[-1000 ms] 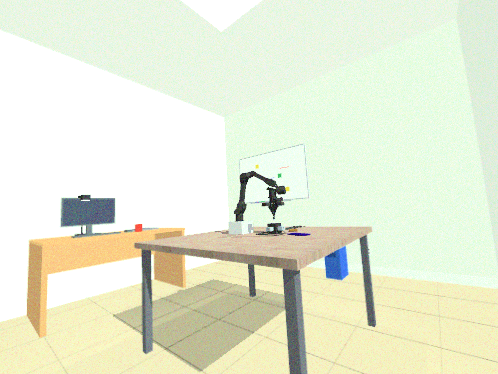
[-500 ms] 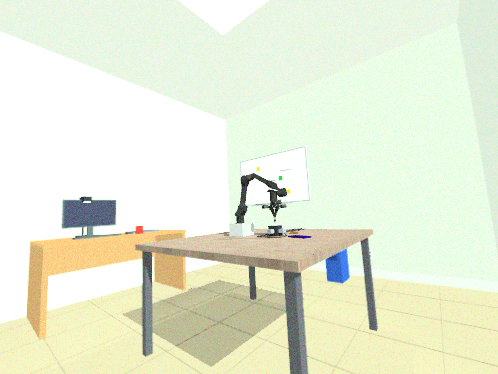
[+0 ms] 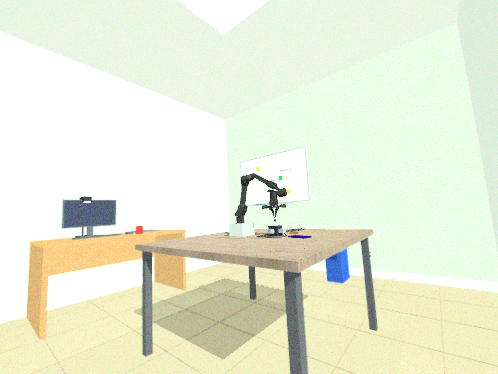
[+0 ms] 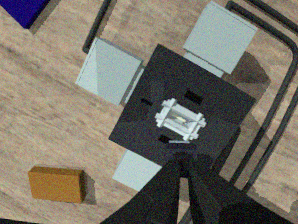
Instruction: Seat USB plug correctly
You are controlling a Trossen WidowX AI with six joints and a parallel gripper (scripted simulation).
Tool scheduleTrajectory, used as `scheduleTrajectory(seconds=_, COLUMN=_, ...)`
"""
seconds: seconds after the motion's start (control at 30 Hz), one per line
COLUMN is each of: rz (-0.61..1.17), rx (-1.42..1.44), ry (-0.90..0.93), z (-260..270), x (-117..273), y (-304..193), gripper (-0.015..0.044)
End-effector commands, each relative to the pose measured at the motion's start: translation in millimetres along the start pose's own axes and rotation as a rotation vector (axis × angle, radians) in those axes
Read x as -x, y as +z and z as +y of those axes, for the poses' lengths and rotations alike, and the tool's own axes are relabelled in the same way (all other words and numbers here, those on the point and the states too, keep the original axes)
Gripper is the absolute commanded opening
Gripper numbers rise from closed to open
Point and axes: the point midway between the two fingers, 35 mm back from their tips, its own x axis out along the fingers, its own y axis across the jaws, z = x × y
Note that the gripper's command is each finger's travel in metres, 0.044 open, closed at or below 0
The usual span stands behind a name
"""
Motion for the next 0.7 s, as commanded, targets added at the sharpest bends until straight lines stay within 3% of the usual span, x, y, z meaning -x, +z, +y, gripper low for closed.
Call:
scheduleTrajectory(seconds=0.0, rz=0.000, rx=-0.089, ry=0.000, z=0.0, x=-0.3, y=0.0, gripper=0.0000)
scheduleTrajectory(seconds=0.43, rz=0.000, rx=-0.425, ry=0.000, z=0.0, x=-0.4, y=0.0, gripper=0.0000)
scheduleTrajectory(seconds=0.67, rz=0.000, rx=-0.443, ry=0.000, z=0.0, x=-0.4, y=0.0, gripper=0.0000)
